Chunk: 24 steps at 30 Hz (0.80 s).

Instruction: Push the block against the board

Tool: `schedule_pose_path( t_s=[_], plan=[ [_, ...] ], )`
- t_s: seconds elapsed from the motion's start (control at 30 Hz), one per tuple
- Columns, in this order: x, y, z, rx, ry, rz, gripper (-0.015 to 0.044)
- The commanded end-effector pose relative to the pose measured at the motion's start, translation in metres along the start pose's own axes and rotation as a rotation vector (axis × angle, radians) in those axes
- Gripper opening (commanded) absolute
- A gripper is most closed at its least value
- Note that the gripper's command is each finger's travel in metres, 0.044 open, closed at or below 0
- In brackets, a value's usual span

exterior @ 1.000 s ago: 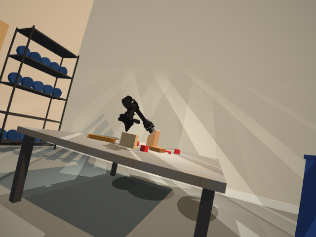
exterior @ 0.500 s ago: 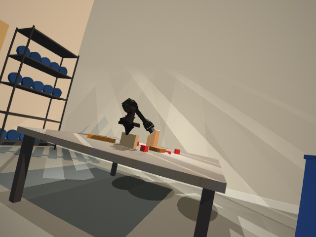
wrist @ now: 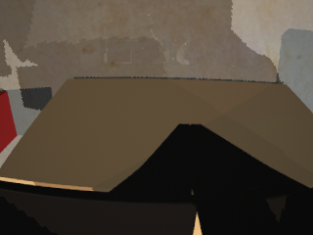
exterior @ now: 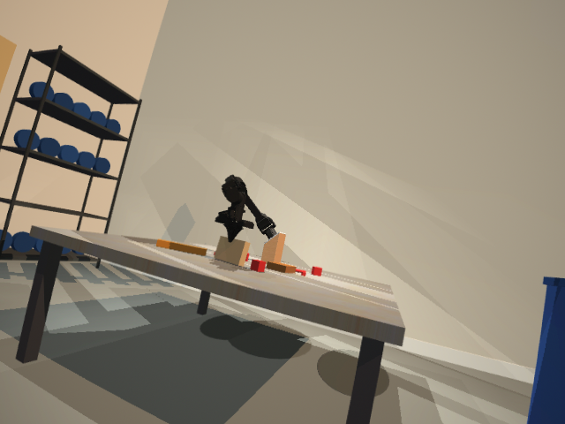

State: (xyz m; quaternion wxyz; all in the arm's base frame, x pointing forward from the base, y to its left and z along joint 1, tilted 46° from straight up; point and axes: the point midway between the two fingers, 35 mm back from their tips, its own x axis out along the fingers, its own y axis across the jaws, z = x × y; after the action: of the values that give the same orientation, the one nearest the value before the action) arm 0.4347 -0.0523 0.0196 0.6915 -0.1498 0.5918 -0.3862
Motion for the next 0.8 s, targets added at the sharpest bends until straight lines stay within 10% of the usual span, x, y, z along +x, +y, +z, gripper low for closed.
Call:
schedule_pose_path(
  t_s=[0.0,0.77],
  plan=[
    [0.003,0.000,-0.008,-0.001,0.006,-0.005,0.0000],
    [0.004,-0.001,-0.032,-0.001,0.007,-0.005,0.0000]
  ],
)
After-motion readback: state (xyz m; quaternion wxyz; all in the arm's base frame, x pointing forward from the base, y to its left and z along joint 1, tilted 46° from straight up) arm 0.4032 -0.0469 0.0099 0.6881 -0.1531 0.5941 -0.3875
